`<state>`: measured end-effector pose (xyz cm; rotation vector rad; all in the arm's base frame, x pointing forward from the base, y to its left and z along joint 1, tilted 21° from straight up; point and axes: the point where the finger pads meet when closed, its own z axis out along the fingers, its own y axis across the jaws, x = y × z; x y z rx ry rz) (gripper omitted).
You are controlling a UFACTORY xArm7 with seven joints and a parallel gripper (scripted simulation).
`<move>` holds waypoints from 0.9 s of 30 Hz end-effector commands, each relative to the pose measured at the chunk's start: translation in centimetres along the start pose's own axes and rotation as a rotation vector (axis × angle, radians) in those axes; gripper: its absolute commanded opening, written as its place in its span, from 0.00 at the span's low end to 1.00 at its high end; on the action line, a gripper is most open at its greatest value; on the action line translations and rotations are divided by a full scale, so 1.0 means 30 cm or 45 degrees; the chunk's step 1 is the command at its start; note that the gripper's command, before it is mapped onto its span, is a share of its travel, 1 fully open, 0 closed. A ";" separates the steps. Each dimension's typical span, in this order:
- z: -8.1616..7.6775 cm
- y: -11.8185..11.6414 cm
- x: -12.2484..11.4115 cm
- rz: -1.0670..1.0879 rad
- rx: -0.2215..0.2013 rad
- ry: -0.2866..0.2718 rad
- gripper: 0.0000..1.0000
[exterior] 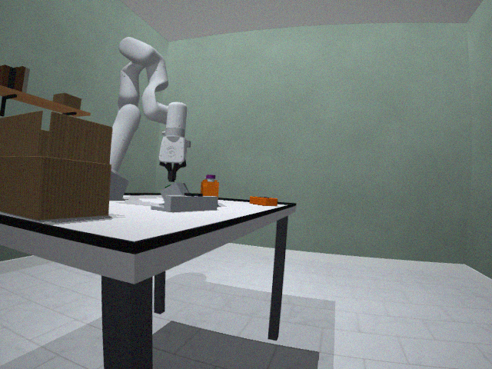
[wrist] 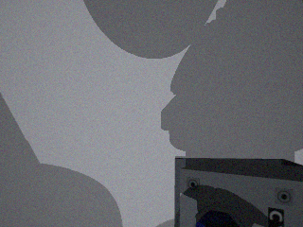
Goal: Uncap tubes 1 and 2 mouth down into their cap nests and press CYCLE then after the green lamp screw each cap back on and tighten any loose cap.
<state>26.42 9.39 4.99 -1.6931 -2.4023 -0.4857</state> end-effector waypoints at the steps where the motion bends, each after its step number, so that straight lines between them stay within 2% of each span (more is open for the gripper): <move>1: 0.013 0.009 0.000 0.000 -0.007 0.006 0.00; 27: 0.025 0.009 0.000 0.000 -0.007 0.006 0.00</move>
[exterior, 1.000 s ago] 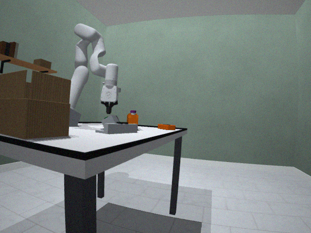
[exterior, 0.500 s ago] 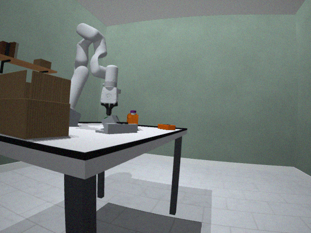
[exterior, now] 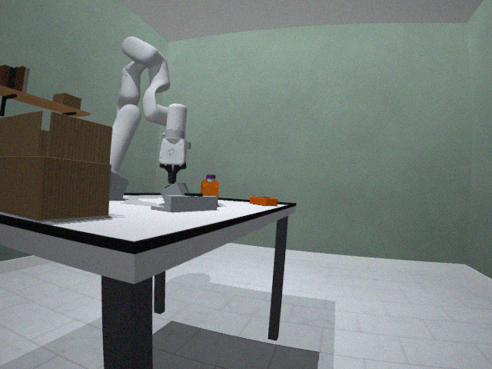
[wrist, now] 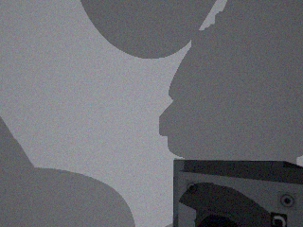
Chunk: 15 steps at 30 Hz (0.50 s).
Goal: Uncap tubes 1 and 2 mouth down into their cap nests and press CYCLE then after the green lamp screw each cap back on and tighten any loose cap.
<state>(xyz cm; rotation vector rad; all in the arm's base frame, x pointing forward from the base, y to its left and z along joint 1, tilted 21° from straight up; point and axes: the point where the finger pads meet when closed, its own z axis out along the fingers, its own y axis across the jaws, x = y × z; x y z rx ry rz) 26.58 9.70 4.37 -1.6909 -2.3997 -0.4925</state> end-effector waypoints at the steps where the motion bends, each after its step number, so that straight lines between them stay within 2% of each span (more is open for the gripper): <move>1: 0.003 0.005 -0.001 0.000 -0.004 0.000 0.00; 15: 0.017 0.004 -0.001 0.000 -0.004 0.000 0.00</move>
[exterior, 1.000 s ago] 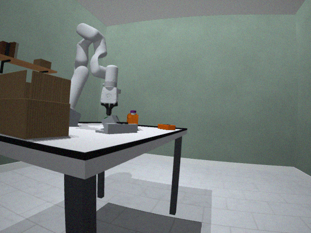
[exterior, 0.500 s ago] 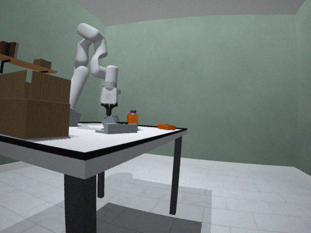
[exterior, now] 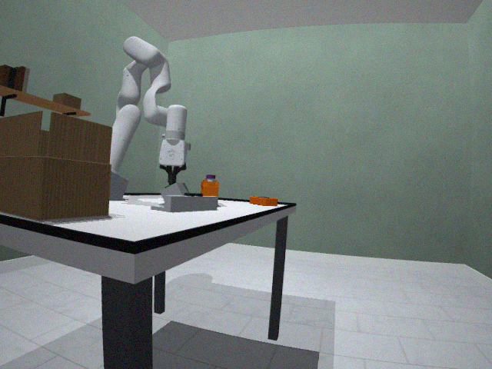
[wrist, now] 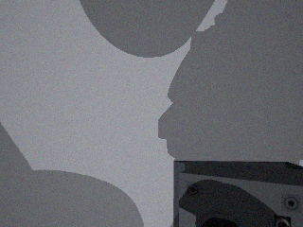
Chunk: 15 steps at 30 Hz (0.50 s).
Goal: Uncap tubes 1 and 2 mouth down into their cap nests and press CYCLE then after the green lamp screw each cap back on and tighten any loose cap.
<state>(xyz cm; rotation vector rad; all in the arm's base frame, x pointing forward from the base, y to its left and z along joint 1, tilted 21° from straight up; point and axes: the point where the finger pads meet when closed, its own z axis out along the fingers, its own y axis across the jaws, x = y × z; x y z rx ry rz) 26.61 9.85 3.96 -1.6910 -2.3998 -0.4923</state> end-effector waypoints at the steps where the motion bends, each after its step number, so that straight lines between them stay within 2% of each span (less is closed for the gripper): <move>1: 0.003 0.004 -0.001 0.000 -0.004 0.000 0.00; 15: 0.017 0.004 -0.001 0.000 -0.004 0.000 0.00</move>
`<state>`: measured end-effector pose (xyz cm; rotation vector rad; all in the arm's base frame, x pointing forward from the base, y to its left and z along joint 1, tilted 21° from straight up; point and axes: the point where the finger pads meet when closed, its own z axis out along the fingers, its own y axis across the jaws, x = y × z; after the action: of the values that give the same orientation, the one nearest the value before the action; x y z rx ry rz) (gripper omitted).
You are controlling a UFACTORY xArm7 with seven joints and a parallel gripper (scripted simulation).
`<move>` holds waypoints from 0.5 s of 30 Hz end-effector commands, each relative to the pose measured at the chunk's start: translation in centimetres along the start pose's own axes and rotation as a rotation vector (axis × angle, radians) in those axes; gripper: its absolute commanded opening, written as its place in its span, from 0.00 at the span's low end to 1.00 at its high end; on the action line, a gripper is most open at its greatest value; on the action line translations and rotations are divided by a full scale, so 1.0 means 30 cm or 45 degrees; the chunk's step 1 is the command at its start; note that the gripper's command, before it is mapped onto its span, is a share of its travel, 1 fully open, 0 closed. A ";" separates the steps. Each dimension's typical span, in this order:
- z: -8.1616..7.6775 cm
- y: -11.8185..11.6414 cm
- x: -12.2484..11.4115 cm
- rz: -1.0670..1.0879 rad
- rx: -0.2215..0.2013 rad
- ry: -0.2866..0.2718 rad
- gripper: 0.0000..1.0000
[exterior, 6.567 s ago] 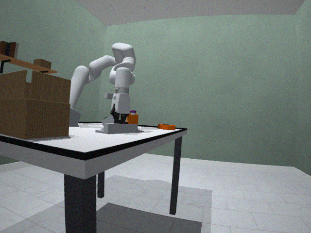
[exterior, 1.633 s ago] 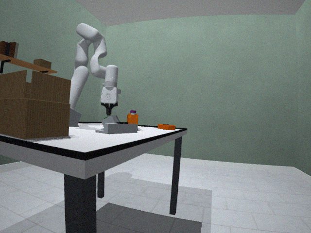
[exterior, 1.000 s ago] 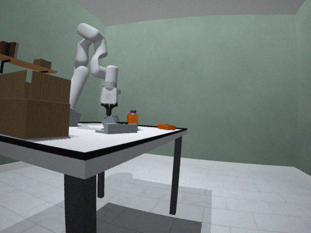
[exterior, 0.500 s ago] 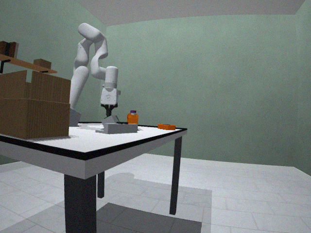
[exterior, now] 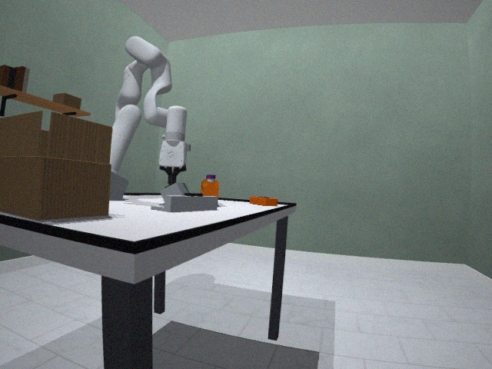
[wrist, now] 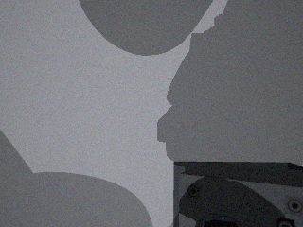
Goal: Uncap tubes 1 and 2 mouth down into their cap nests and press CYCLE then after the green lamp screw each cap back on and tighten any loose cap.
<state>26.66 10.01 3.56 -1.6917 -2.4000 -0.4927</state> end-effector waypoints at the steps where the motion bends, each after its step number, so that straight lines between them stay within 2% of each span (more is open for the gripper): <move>1: 0.003 0.003 -0.001 0.000 -0.003 0.001 0.00; 6: 0.009 0.003 -0.001 0.000 -0.003 0.001 0.00; 13: -0.061 0.004 -0.001 0.000 -0.003 0.000 0.00; 15: -0.061 0.004 -0.001 0.000 -0.003 0.000 0.00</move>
<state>26.74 9.64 4.34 -1.6864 -2.3958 -0.5081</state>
